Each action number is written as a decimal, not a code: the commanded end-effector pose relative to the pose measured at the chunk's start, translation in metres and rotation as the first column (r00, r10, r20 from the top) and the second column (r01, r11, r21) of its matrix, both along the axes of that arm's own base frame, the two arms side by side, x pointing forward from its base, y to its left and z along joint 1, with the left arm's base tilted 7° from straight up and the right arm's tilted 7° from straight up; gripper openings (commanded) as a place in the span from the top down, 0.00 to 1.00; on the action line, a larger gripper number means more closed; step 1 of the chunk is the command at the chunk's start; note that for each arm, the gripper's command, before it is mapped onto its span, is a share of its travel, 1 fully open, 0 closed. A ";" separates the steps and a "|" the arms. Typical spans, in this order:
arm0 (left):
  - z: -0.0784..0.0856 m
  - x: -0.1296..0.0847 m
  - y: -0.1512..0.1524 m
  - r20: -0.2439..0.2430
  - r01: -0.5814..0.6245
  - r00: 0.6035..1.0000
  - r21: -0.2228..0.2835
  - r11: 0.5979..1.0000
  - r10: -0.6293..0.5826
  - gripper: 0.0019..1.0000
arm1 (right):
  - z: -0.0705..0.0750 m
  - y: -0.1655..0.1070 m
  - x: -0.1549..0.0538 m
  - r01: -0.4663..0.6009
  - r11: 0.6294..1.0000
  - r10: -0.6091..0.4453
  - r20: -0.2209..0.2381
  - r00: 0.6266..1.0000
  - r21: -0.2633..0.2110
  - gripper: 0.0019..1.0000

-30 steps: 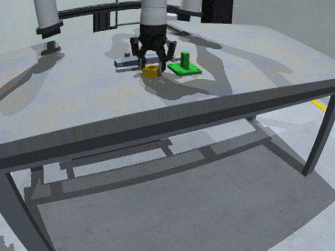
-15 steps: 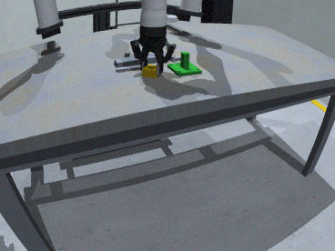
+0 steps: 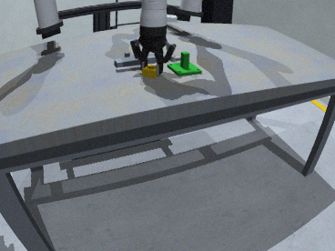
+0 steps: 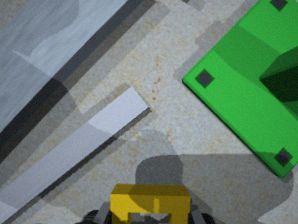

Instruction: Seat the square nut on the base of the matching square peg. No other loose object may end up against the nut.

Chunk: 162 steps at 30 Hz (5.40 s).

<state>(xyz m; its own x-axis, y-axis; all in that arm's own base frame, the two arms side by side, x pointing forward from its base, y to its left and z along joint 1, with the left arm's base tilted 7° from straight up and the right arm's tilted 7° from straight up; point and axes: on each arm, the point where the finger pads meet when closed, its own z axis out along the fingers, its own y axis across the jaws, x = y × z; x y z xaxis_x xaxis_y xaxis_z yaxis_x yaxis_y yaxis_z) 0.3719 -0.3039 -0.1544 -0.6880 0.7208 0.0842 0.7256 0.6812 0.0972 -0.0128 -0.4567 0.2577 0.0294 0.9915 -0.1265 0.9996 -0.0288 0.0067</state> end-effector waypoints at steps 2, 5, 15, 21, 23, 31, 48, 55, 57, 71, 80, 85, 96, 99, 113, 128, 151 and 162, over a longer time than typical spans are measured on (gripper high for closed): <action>0.001 0.001 -0.001 0.001 0.000 1.000 -0.001 1.000 0.000 0.98 | 0.001 0.000 0.000 0.000 1.000 0.000 0.000 1.000 -0.002 0.00; 0.001 0.001 -0.001 0.001 0.000 1.000 -0.001 1.000 0.000 0.98 | 0.001 0.000 0.000 0.000 1.000 0.000 0.000 1.000 -0.002 0.00; 0.010 0.000 -0.002 0.001 0.000 1.000 -0.001 1.000 0.000 0.98 | 0.001 0.000 0.000 0.000 1.000 0.000 0.000 1.000 -0.002 0.00; 0.019 0.000 -0.003 0.001 0.001 1.000 -0.001 1.000 -0.001 0.98 | 0.001 0.000 0.000 0.000 1.000 0.000 0.000 1.000 -0.002 0.00; 0.024 0.000 -0.003 0.001 0.001 1.000 -0.001 1.000 -0.001 0.98 | 0.001 0.000 0.000 0.000 1.000 0.000 0.000 1.000 -0.002 0.00; 0.042 -0.001 -0.005 0.002 0.002 1.000 -0.001 1.000 -0.002 0.98 | 0.001 0.000 0.000 0.000 1.000 0.000 0.000 1.000 -0.002 0.00; 0.060 -0.002 -0.007 0.001 0.002 1.000 -0.001 1.000 -0.002 0.98 | 0.001 0.000 0.000 0.000 1.000 0.000 0.000 1.000 -0.002 0.00; 0.071 -0.002 -0.008 0.001 0.001 1.000 -0.001 1.000 -0.001 0.98 | 0.001 0.000 0.000 0.000 1.000 0.000 0.000 1.000 -0.002 0.00; 0.071 -0.002 -0.008 0.001 0.001 1.000 -0.001 1.000 -0.001 0.98 | 0.001 0.000 0.000 0.000 1.000 0.000 0.000 1.000 -0.002 0.00; 0.072 -0.001 0.004 -0.008 0.075 0.997 0.003 0.997 -0.075 0.98 | 0.001 0.000 0.000 0.000 1.000 0.000 0.000 1.000 -0.002 0.00; 0.075 0.001 0.031 -0.030 0.243 0.970 0.007 0.970 -0.243 0.98 | 0.001 0.000 0.000 0.000 1.000 0.000 0.000 1.000 -0.002 0.00; 0.077 0.002 0.049 -0.046 0.358 0.933 0.005 0.934 -0.358 0.98 | 0.001 0.000 0.000 0.000 1.000 0.000 0.000 1.000 -0.002 0.00; 0.081 -0.001 0.078 -0.073 0.546 0.836 -0.008 0.838 -0.545 0.98 | 0.001 0.000 0.000 0.000 1.000 0.000 0.000 1.000 -0.002 0.00; 0.082 -0.002 0.085 -0.079 0.591 0.803 -0.013 0.806 -0.590 0.98 | 0.001 0.000 0.000 0.000 1.000 0.000 0.000 1.000 -0.002 0.00; 0.085 -0.004 0.098 -0.089 0.674 0.734 -0.024 0.738 -0.673 0.98 | 0.001 0.000 0.000 0.000 1.000 0.000 0.000 1.000 -0.002 0.00; 0.085 -0.005 0.098 -0.089 0.676 0.732 -0.025 0.736 -0.675 0.98 | 0.001 0.000 0.000 0.000 1.000 0.000 0.000 1.000 -0.002 0.00; 0.077 -0.004 0.100 -0.090 0.678 0.731 -0.025 0.735 -0.677 0.98 | 0.001 0.000 0.000 0.000 1.000 0.000 0.000 1.000 -0.002 0.00; 0.075 -0.004 0.100 -0.090 0.678 0.731 -0.025 0.735 -0.677 0.98 | 0.001 0.000 0.000 0.000 1.000 0.000 0.000 1.000 -0.002 0.00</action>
<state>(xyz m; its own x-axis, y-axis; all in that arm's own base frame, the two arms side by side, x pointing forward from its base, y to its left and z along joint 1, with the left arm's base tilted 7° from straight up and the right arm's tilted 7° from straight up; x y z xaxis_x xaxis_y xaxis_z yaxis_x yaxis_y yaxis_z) 0.3669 -0.2033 -0.0795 -0.0072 0.9916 0.1288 0.9999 0.0057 0.0124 -0.0128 -0.4567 0.2577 0.0294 0.9915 -0.1265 0.9996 -0.0288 0.0067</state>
